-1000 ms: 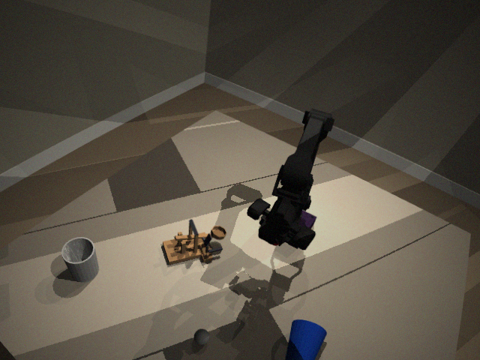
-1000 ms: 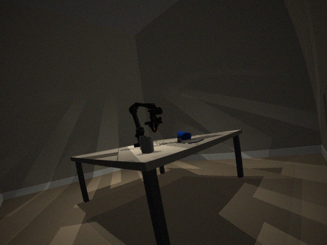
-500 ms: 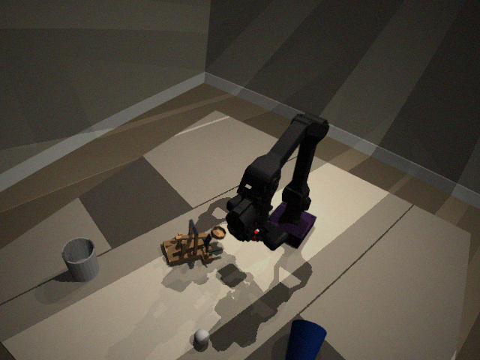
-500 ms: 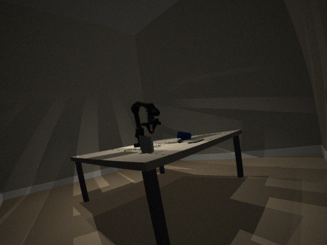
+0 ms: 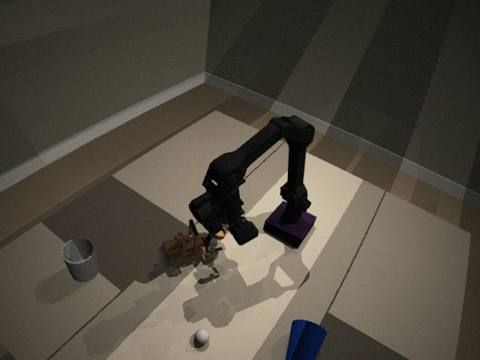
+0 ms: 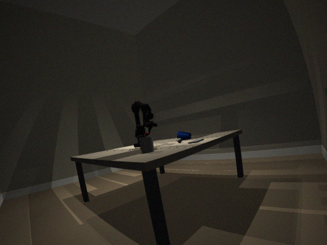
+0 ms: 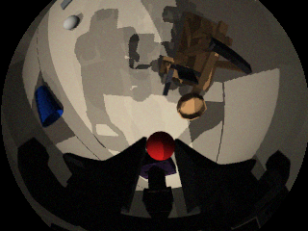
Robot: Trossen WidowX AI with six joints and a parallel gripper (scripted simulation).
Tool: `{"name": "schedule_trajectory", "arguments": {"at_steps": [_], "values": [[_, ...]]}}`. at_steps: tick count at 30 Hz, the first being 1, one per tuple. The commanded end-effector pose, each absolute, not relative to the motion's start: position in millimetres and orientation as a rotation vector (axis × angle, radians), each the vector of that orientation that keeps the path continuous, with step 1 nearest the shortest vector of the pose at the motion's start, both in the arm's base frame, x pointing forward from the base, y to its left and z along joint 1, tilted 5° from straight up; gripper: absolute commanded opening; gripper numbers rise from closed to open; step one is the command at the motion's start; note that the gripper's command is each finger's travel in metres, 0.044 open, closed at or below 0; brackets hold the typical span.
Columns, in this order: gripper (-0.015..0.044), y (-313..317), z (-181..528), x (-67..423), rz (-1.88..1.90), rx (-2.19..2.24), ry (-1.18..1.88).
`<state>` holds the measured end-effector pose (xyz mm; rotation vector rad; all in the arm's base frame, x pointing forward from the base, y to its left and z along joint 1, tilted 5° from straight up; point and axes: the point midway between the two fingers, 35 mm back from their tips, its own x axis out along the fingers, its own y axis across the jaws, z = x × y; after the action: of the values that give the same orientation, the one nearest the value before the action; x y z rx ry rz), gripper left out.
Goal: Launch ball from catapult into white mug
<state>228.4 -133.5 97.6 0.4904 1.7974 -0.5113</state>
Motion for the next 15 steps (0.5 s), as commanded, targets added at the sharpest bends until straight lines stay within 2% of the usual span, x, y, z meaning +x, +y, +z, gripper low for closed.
{"name": "schedule_trajectory", "arguments": {"at_steps": [1, 15], "values": [[0.0000, -152, 95, 225, -0.534, 0.553, 1.812], [0.0000, -188, 82, 211, -0.585, 0.674, 1.833]]}}
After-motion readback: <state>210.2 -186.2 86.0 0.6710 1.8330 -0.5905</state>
